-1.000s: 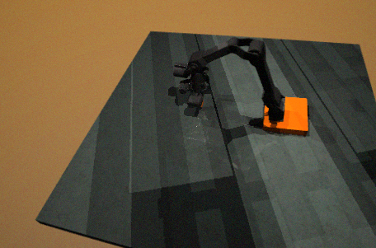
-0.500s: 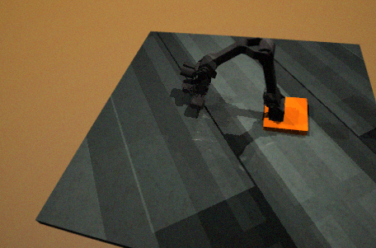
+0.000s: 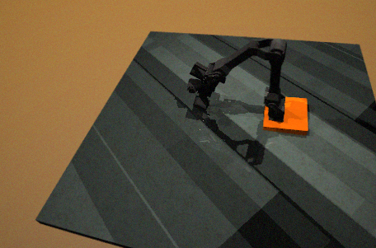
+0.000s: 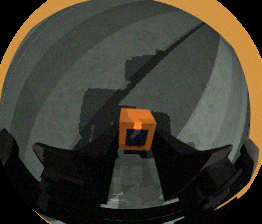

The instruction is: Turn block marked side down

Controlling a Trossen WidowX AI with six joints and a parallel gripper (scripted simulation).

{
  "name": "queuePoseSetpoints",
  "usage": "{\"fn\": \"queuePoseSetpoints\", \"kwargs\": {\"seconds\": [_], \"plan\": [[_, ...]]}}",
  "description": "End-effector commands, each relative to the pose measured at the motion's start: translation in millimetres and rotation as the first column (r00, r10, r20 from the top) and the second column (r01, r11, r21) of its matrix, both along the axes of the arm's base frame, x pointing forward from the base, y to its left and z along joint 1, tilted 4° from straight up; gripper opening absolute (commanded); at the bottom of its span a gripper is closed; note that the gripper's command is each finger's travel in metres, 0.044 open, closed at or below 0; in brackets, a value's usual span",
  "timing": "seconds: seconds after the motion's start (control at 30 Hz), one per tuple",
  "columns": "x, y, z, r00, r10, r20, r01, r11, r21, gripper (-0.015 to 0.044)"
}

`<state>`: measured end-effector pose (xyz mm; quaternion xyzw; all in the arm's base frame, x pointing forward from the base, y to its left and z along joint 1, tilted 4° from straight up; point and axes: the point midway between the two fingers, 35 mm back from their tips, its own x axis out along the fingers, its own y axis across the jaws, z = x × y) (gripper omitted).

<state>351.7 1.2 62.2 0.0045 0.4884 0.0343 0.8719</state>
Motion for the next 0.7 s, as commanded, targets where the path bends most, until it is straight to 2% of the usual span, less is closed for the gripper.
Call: {"fn": "queuePoseSetpoints", "kwargs": {"seconds": [0.0,0.17,0.67], "plan": [[-3,1,1,0.999,-0.005,0.052,0.004,1.0,0.01,0.0],[-1,1,-1,0.998,-0.005,0.062,0.005,1.0,0.011,0.0],[13,0,-26,0.96,-0.025,0.28,0.018,0.999,0.027,0.0]]}}
